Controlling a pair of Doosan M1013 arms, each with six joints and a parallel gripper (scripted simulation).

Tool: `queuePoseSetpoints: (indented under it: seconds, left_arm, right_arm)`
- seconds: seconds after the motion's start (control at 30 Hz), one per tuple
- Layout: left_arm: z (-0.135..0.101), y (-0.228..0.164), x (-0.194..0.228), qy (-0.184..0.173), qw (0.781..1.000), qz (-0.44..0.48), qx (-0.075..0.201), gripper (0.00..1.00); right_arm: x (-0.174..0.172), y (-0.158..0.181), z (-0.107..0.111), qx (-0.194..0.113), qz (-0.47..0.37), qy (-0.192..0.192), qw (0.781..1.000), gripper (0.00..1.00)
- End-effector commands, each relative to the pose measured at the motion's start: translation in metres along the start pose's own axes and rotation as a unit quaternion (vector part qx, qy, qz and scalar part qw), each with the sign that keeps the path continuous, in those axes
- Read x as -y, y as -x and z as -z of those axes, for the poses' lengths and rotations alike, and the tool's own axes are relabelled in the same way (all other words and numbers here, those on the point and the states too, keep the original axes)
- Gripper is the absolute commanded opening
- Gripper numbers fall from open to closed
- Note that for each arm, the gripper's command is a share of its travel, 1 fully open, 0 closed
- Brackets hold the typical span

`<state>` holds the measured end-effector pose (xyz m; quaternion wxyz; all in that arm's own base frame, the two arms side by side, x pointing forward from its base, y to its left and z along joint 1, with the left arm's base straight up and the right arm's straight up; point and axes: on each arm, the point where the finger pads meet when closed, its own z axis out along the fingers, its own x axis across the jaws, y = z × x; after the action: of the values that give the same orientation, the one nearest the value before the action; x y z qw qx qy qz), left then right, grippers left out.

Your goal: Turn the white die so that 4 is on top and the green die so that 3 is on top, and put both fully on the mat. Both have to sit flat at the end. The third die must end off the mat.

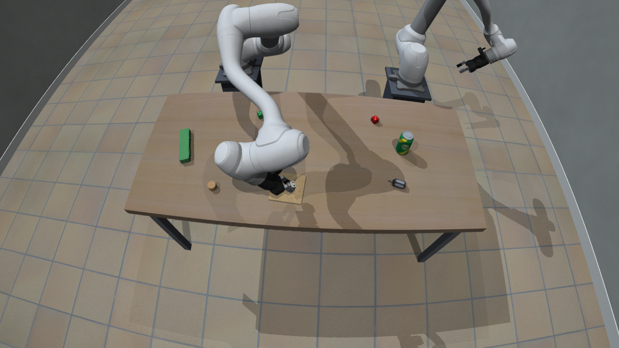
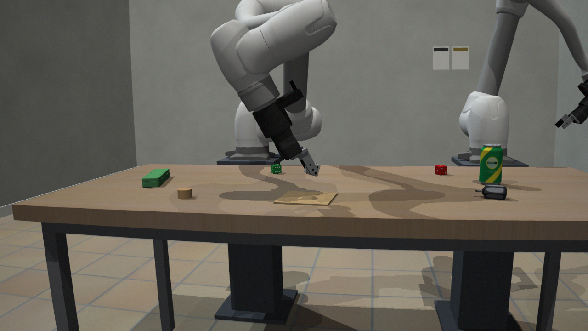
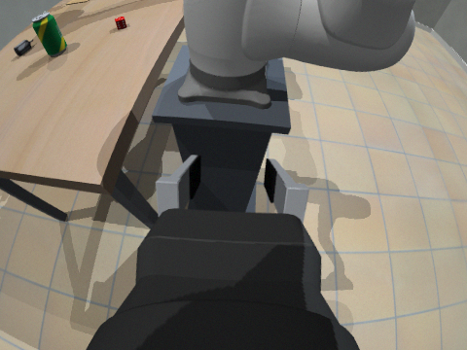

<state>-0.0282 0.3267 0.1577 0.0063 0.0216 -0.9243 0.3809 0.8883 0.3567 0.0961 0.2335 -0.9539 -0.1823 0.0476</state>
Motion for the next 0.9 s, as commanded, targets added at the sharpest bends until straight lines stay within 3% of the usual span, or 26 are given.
queuePoseSetpoints:
  seconds: [0.0, 0.17, 0.4, 0.87]
  left_arm:
    - [-0.0017, -0.0044, 0.0031, -0.002, 1.000, 0.003, -0.003, 1.00]
    - [-0.0017, -0.0044, 0.0031, -0.002, 1.000, 0.003, -0.003, 1.00]
    - [-0.0017, -0.0044, 0.0031, -0.002, 1.000, 0.003, -0.003, 1.00]
    - [-0.0017, -0.0044, 0.0031, -0.002, 1.000, 0.003, -0.003, 1.00]
  right_arm:
    - [0.0005, -0.0013, 0.0029, -0.001, 0.004, -0.021, 1.000, 0.57]
    - [0.0003, -0.0008, 0.0018, 0.001, 0.004, -0.037, 0.999, 0.57]
    - [-0.0018, -0.0009, 0.0015, 0.001, 0.004, -0.136, 0.991, 0.57]
    - [-0.0024, -0.0013, 0.0024, 0.000, 0.004, -0.151, 0.988, 0.57]
